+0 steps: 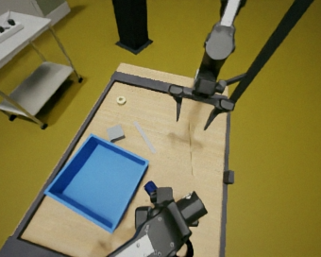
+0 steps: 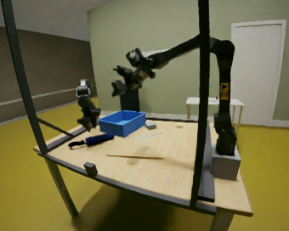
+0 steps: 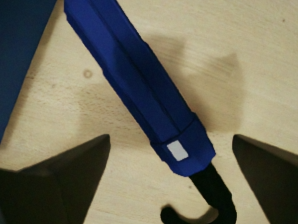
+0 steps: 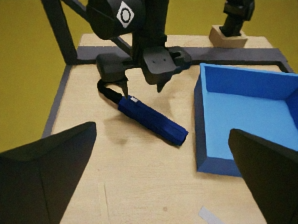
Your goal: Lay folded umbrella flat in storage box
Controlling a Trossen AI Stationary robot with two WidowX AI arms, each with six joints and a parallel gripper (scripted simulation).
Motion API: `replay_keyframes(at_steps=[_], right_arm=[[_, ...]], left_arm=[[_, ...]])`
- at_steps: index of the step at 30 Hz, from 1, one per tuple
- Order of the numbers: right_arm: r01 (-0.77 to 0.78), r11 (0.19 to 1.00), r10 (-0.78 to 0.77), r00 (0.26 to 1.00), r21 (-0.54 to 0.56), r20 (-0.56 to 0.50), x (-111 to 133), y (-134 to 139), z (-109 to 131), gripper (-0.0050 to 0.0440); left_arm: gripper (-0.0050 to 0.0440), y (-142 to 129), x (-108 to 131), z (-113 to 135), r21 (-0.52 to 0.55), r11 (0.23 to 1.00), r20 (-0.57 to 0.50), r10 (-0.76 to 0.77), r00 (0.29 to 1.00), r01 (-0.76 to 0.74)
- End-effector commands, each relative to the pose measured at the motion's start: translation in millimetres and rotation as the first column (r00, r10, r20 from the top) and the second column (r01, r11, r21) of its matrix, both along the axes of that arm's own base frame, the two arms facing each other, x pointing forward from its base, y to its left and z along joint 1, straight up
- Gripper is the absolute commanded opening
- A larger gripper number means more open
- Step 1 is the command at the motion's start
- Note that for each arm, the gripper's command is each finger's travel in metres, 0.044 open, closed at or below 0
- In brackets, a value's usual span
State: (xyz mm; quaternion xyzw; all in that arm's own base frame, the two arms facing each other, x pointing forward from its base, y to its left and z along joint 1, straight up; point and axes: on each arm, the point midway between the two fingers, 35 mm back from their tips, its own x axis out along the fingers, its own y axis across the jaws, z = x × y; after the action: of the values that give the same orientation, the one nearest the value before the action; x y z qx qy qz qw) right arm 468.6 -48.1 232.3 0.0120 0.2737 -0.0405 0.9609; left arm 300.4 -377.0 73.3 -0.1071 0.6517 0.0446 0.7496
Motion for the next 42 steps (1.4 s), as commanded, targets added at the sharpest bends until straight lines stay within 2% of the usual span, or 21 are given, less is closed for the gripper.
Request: replay_keyframes(at_steps=[1, 5, 9, 18, 19, 20, 36, 38, 42], right_arm=[[0.000, 1.000, 0.000, 1.000, -0.004, 0.026, 0, 0, 12, 0.0400], [0.000, 1.000, 0.000, 1.000, -0.004, 0.026, 0, 0, 12, 0.0400], [0.000, 1.000, 0.000, 1.000, -0.004, 0.026, 0, 0, 12, 0.0400], [0.000, 1.000, 0.000, 1.000, -0.004, 0.026, 0, 0, 12, 0.0400], [0.000, 1.000, 0.000, 1.000, -0.004, 0.026, 0, 0, 12, 0.0400], [0.000, 1.000, 0.000, 1.000, -0.004, 0.026, 0, 0, 12, 0.0400], [0.000, 1.000, 0.000, 1.000, -0.004, 0.026, 0, 0, 12, 0.0400], [0.000, 1.000, 0.000, 1.000, -0.004, 0.026, 0, 0, 12, 0.0400], [0.000, 1.000, 0.000, 1.000, -0.004, 0.026, 0, 0, 12, 0.0400]], left_arm=[[0.0379, -5, 7, 8, -0.010, 0.982, -0.044, 0.187, 0.981, -0.188], [0.0379, -6, 11, 3, 0.001, 0.932, -0.091, 0.362, 0.928, -0.364], [0.0379, -6, 12, 0, 0.013, 0.886, -0.118, 0.461, 0.880, -0.463], [0.0379, -4, 10, -7, 0.041, 0.869, -0.128, 0.493, 0.860, -0.493], [0.0379, -5, 11, 2, 0.012, 0.870, -0.123, 0.491, 0.862, -0.493], [0.0379, -7, 13, -8, 0.020, 0.869, -0.124, 0.492, 0.862, -0.494], [0.0379, -9, 15, -27, 0.040, 0.870, -0.127, 0.492, 0.861, -0.492], [0.0379, -9, 15, -20, 0.024, 0.870, -0.125, 0.491, 0.862, -0.492], [0.0379, -7, 13, -30, 0.035, 0.870, -0.127, 0.492, 0.862, -0.492]])
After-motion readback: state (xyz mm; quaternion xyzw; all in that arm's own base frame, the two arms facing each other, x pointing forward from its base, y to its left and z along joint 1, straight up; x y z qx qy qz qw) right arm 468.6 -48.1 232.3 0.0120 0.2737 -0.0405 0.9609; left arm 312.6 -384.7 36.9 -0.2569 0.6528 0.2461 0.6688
